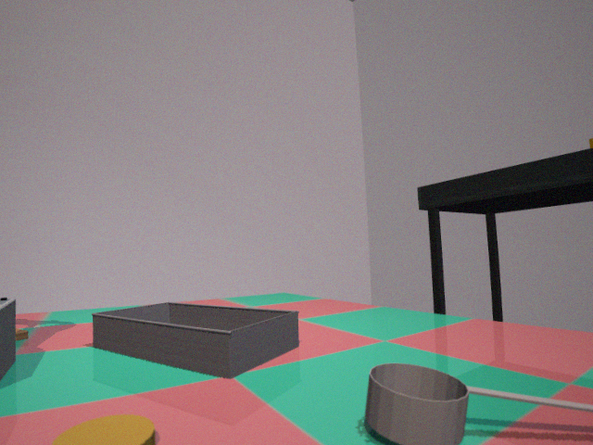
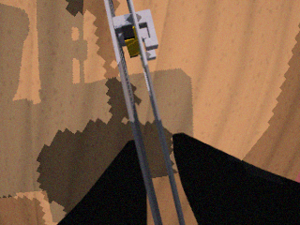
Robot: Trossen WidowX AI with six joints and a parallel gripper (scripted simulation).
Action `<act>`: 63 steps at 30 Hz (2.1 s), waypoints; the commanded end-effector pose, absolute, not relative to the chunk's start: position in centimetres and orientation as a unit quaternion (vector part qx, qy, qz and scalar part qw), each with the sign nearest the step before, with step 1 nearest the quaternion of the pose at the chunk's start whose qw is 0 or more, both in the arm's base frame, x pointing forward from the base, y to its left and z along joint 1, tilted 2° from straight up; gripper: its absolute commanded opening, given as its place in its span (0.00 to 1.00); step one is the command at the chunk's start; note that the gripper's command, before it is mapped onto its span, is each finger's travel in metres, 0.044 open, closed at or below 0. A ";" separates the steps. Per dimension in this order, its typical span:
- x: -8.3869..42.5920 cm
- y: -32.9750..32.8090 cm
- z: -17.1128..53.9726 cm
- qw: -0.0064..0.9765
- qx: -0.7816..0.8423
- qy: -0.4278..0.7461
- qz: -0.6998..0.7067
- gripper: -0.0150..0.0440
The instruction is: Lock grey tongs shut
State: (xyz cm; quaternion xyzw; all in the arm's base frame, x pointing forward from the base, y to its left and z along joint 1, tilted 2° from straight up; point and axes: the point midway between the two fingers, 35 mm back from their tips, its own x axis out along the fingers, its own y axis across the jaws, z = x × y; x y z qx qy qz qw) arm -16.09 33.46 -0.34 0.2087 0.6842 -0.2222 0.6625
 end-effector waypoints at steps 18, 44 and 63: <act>-16.1 33.5 -0.3 0.662 0.209 0.684 -0.222 0.93; -1.8 28.0 7.5 0.667 0.212 0.679 -0.223 1.00; -2.0 28.0 12.5 0.664 0.216 0.680 -0.223 1.00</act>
